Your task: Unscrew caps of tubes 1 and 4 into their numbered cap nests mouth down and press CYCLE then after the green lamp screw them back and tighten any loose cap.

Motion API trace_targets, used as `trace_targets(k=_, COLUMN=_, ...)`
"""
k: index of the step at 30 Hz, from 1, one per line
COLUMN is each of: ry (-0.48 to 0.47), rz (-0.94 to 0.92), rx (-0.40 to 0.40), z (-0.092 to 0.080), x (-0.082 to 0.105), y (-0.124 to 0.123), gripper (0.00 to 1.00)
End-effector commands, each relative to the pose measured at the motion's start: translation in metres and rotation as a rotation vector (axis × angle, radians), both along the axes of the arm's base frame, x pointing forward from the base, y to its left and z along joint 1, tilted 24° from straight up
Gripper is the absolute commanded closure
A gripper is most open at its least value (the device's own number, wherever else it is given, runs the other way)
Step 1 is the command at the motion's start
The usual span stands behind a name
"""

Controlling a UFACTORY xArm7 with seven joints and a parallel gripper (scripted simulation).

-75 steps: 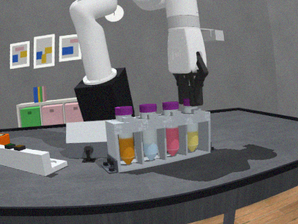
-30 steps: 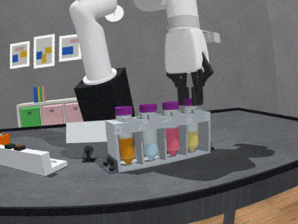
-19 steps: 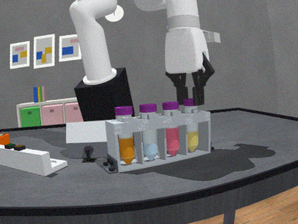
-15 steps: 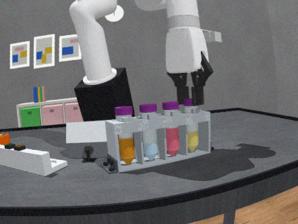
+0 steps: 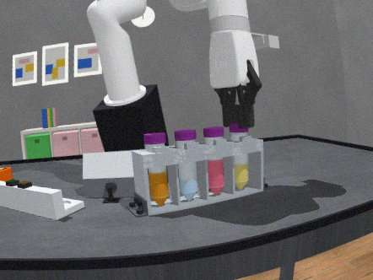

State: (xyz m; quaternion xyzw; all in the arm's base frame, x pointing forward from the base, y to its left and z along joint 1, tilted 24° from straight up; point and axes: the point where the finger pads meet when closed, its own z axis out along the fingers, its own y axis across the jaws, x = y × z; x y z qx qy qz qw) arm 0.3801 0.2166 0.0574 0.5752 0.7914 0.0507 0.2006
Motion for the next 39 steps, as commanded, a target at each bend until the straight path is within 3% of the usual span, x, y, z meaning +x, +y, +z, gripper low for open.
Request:
trace_targets(k=1, ry=-0.005, rz=0.001, rx=0.004, z=0.002, x=0.001, y=0.002, gripper=0.54)
trace_targets(k=2, ry=-0.005, rz=0.001, rx=0.004, z=0.002, x=0.001, y=0.002, gripper=1.0)
trace_targets(k=16, ry=-0.005, rz=0.001, rx=0.004, z=0.002, x=0.001, y=0.002, gripper=1.0)
trace_targets(k=28, ry=-0.005, rz=0.001, rx=0.004, z=0.035, x=-0.013, y=0.007, gripper=1.0)
trace_targets(k=33, ry=-0.005, rz=0.001, rx=0.004, z=0.035, x=-0.013, y=0.007, gripper=1.0)
trace_targets(k=36, ry=0.032, rz=0.229, rx=-0.091, z=0.039, x=-0.011, y=-0.017, gripper=1.0)
trace_targets(k=39, ry=0.048, rz=0.331, rx=-0.133, z=0.042, x=-0.01, y=-0.03, gripper=1.0)
